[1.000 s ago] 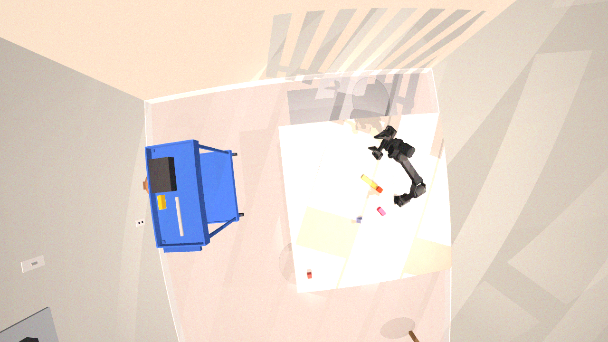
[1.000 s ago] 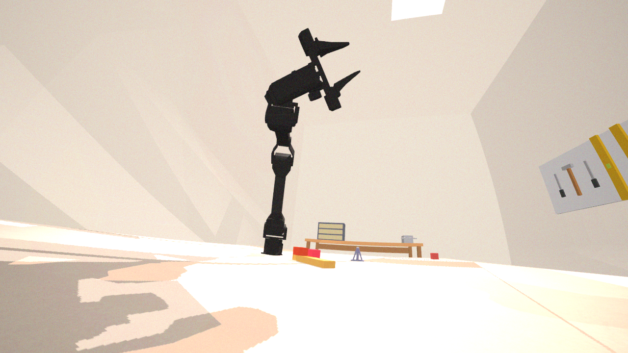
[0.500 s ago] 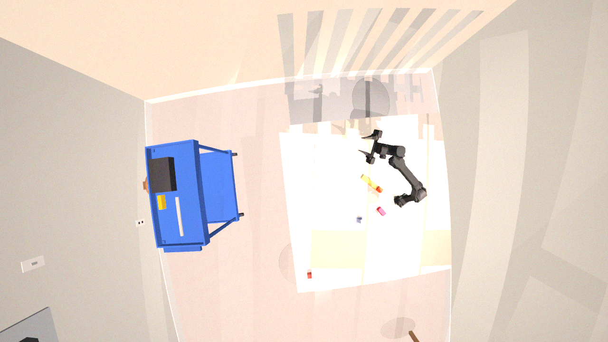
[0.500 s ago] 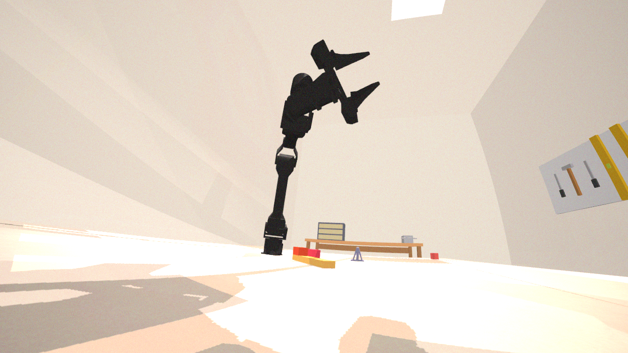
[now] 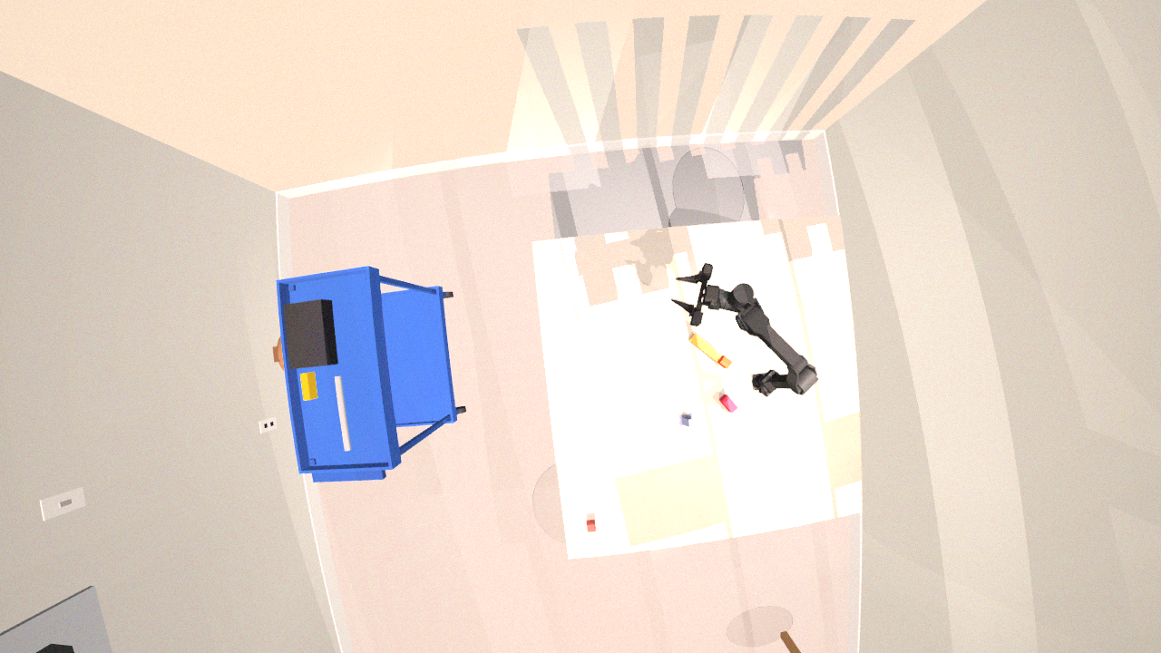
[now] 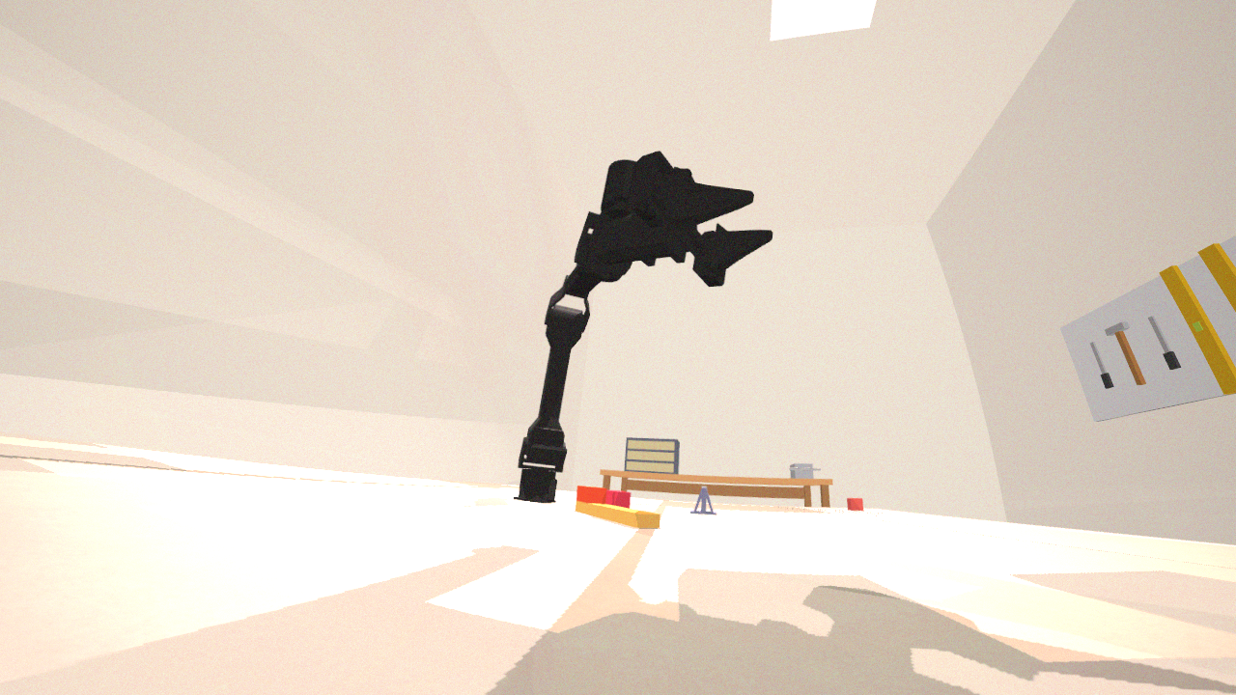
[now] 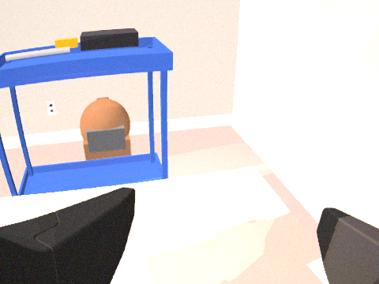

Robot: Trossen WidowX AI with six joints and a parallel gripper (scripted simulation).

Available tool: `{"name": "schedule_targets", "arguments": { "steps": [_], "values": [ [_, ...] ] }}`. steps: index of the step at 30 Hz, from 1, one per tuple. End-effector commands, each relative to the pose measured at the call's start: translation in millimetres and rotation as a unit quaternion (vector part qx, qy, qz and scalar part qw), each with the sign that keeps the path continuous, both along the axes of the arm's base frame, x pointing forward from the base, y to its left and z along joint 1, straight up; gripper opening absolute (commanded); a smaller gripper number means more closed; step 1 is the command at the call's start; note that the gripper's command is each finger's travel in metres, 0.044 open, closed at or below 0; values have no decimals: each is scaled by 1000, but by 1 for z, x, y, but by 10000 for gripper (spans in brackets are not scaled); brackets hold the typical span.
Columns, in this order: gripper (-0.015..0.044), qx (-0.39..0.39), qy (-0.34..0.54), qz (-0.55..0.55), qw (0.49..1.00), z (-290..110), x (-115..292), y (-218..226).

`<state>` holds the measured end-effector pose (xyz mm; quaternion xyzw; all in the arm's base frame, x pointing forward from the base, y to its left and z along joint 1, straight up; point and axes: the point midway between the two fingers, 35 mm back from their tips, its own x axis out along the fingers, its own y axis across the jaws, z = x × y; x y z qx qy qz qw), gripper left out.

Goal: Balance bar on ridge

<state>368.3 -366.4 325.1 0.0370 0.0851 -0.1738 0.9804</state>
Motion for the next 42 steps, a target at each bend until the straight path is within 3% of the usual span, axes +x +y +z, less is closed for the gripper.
{"name": "schedule_targets", "arguments": {
  "steps": [1, 20, 42],
  "values": [
    [315, 51, 37, -15, 998, -23, -1, 12],
    [315, 241, 263, -82, 931, -128, -42, 98],
    [315, 321, 541, -142, 764, -184, -154, 207]
  ]
}}
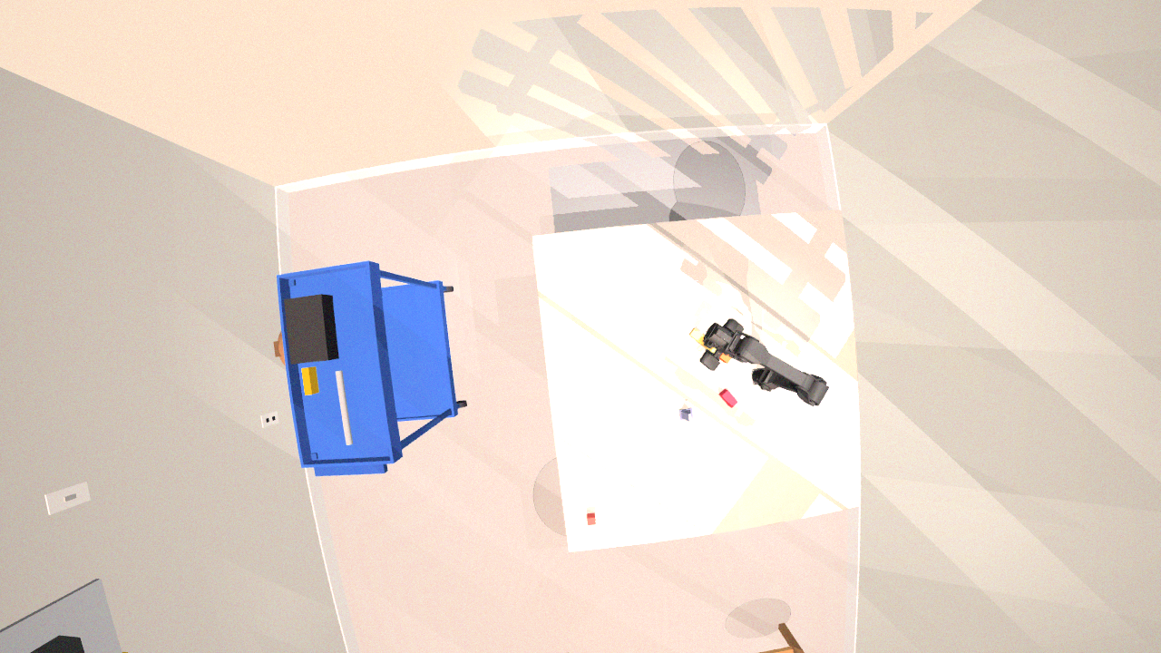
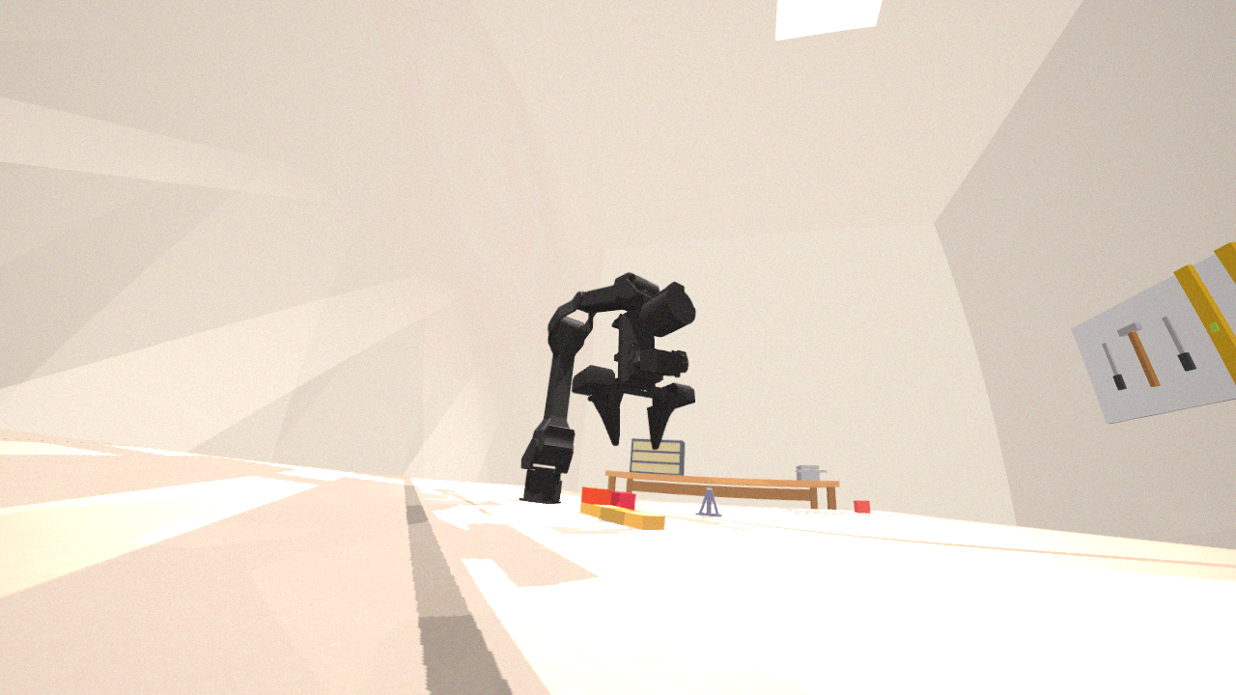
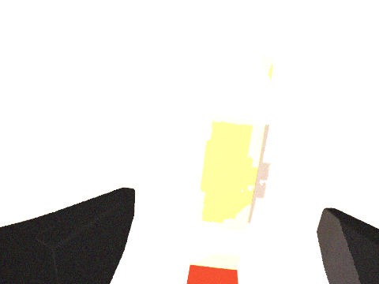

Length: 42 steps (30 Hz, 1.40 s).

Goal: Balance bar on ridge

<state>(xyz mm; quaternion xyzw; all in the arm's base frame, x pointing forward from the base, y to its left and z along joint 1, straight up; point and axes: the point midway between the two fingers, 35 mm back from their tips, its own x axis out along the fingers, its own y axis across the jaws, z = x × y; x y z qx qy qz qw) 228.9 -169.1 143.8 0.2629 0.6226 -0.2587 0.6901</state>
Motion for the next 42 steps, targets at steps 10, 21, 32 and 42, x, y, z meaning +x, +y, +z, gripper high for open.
{"name": "schedule_targets", "arguments": {
  "steps": [10, 21, 32, 42],
  "values": [
    [315, 8, 35, -3, 999, -25, -13, 9],
    [315, 8, 35, -3, 999, -72, -14, 10],
    [315, 8, 35, -3, 999, -85, -14, 9],
    [315, 8, 35, -3, 999, -97, -14, 9]
  ]
}}
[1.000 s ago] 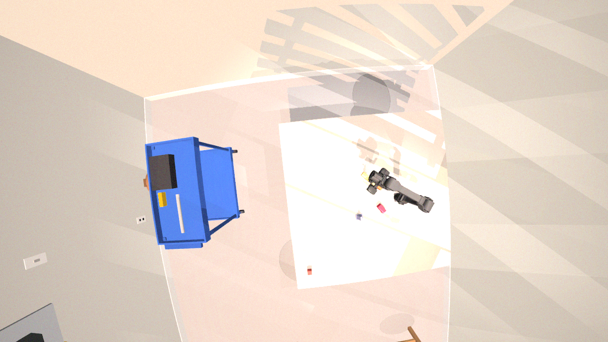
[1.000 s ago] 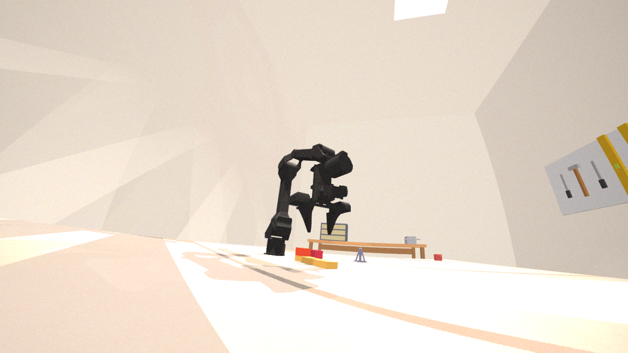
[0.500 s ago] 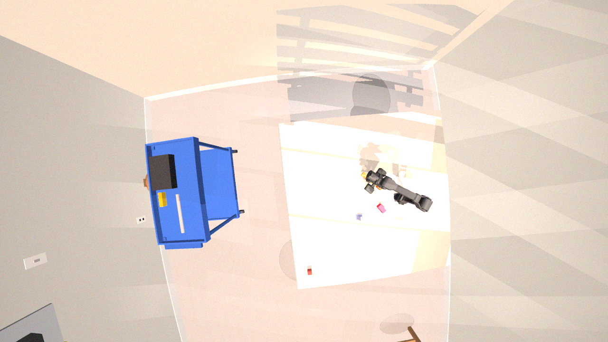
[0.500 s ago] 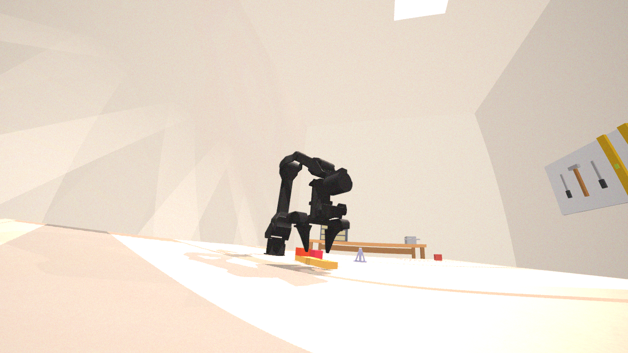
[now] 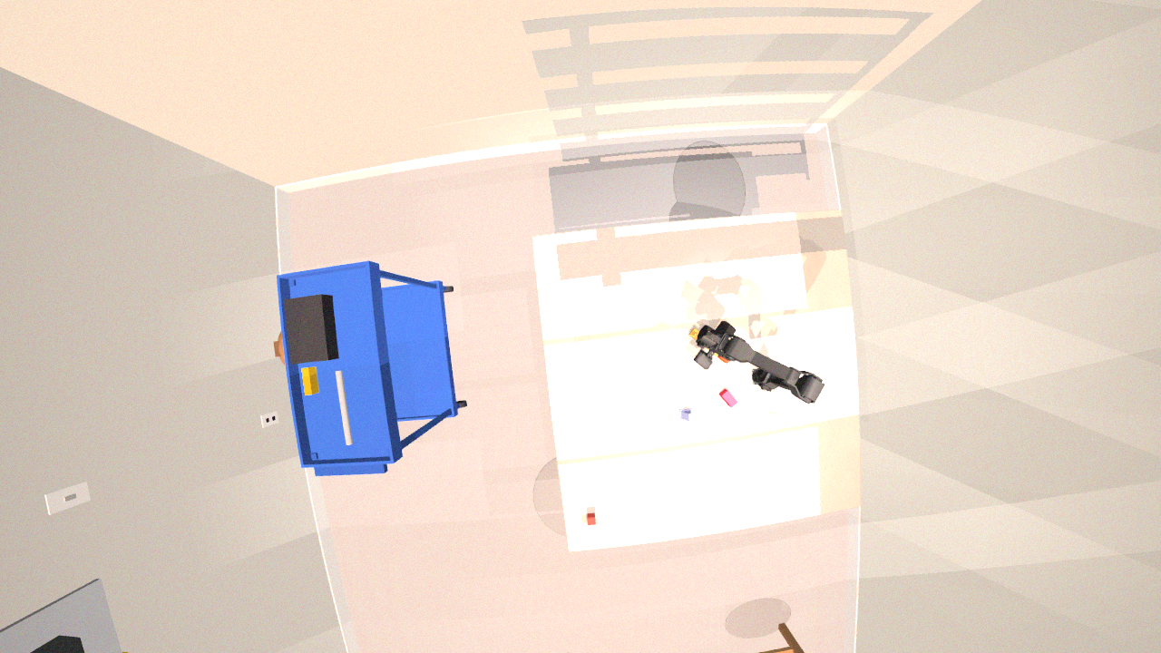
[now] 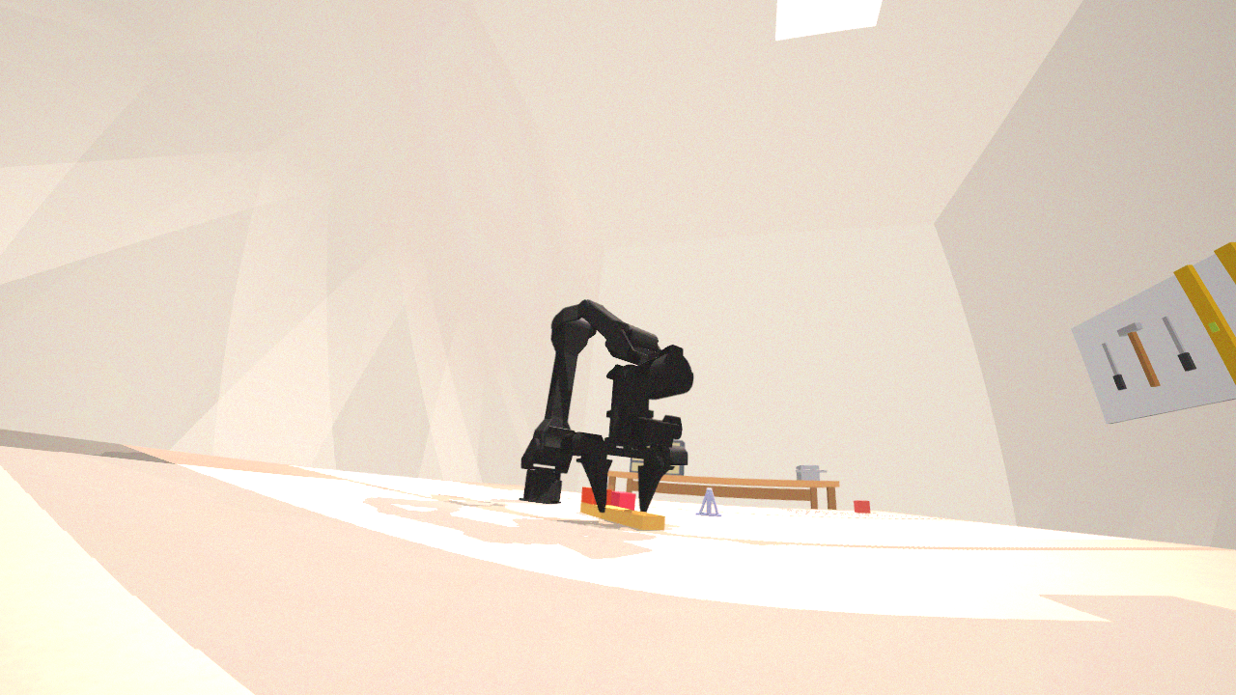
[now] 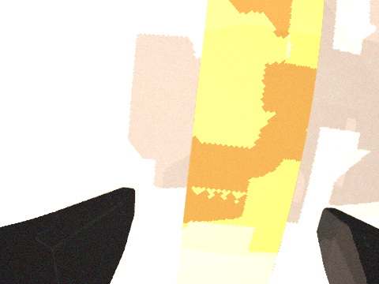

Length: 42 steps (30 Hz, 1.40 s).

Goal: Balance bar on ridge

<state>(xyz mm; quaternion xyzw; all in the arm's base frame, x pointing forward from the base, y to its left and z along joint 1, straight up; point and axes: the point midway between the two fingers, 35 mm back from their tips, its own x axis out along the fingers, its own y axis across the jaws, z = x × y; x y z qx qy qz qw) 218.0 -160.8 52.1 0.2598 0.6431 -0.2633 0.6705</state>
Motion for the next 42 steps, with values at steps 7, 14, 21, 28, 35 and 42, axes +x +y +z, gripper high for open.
{"name": "schedule_targets", "arguments": {
  "steps": [7, 14, 21, 28, 35, 42],
  "values": [
    [315, 2, 7, -2, 1000, -6, -3, 1],
    [315, 2, 7, -2, 1000, -6, -3, 1],
    [184, 3, 4, 0, 1000, -4, -1, 1],
    [118, 3, 4, 0, 1000, -4, -1, 1],
    [0, 3, 4, 0, 1000, 4, 0, 0],
    [0, 3, 5, 0, 1000, 22, 1, -1]
  ]
}}
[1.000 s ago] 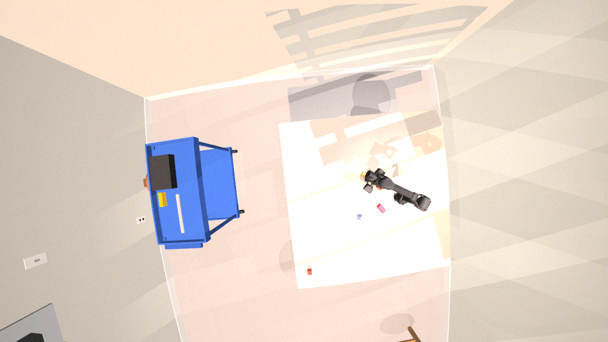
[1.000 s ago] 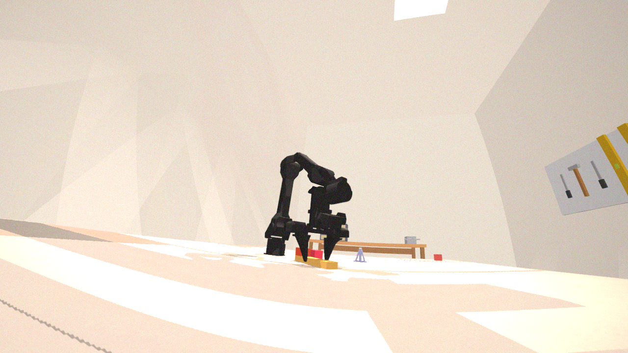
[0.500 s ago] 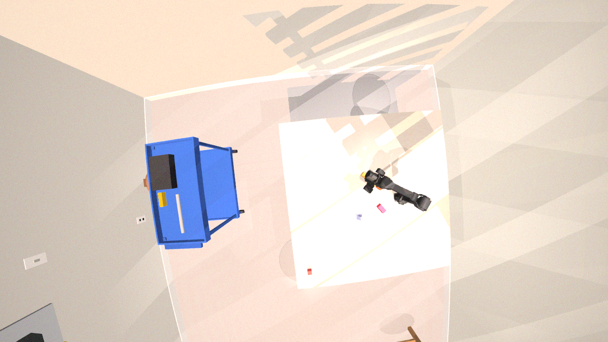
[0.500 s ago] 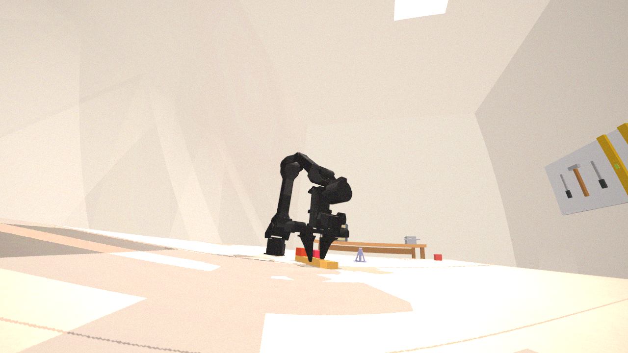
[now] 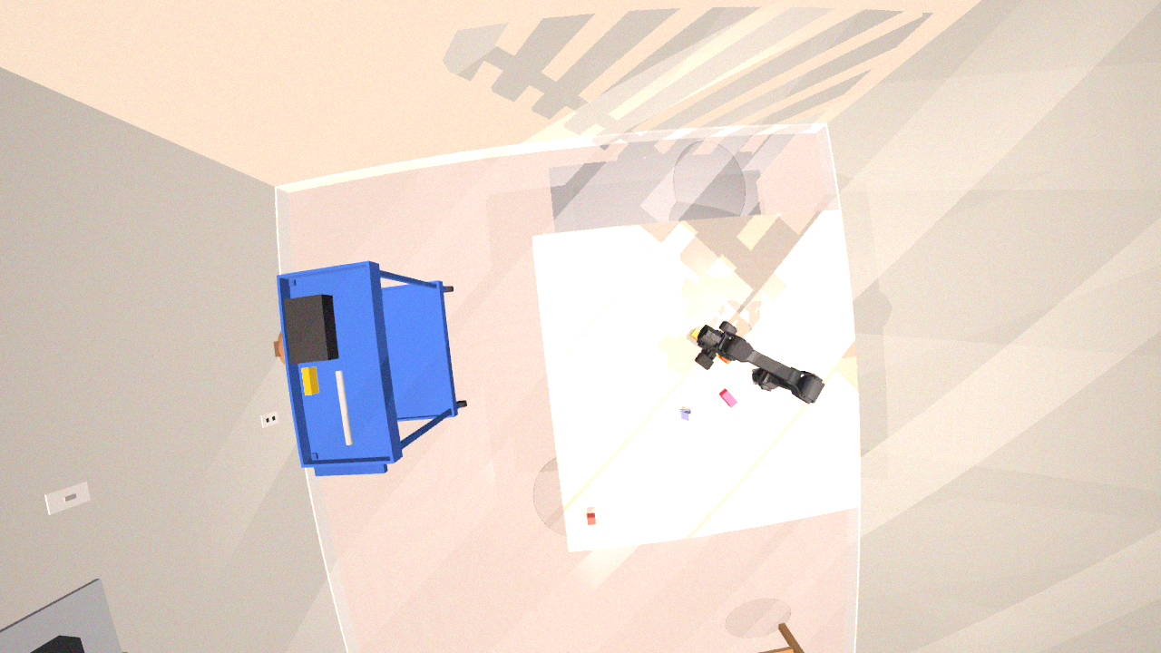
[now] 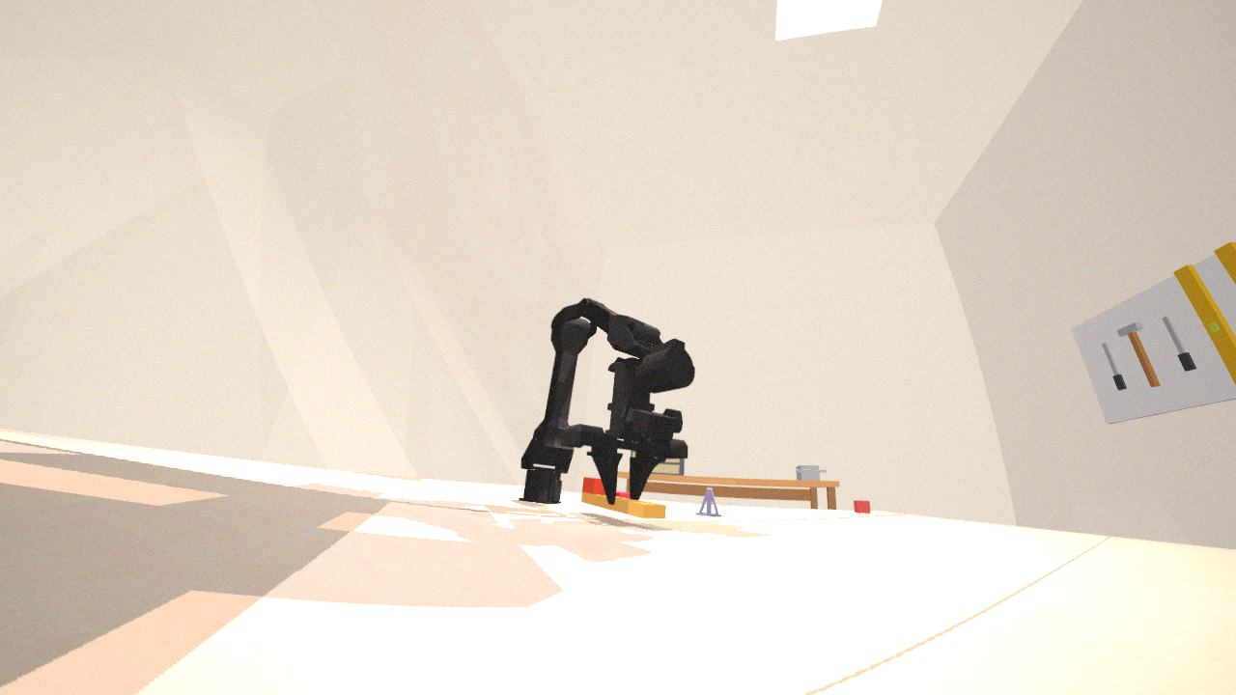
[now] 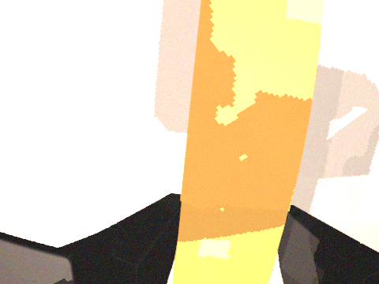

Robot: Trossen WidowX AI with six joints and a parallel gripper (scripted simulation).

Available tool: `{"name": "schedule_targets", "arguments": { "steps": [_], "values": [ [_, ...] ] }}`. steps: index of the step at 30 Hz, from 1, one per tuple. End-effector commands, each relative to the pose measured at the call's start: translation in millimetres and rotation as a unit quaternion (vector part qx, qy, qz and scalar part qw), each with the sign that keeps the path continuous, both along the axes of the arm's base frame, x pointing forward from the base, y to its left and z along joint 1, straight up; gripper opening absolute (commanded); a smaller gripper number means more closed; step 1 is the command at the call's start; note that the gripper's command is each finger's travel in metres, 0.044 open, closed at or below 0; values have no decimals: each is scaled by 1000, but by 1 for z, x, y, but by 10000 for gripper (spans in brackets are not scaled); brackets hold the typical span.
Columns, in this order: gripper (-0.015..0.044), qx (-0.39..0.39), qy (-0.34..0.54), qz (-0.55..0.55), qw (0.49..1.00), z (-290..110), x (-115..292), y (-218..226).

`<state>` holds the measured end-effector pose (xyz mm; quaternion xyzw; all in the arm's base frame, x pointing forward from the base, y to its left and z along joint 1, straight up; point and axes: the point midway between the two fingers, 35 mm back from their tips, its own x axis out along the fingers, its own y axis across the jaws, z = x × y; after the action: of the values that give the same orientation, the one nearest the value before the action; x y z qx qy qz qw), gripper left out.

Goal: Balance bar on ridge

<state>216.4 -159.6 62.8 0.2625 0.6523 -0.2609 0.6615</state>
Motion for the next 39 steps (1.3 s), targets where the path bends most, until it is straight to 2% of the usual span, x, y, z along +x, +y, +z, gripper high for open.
{"name": "schedule_targets", "arguments": {
  "steps": [1, 30, 39],
  "values": [
    [0, -6, -6, 0, 1000, 13, 3, -2],
    [0, -6, -4, -2, 1000, 87, -3, 1],
    [0, -6, -4, 24, 1000, 90, 11, 11]
  ]
}}
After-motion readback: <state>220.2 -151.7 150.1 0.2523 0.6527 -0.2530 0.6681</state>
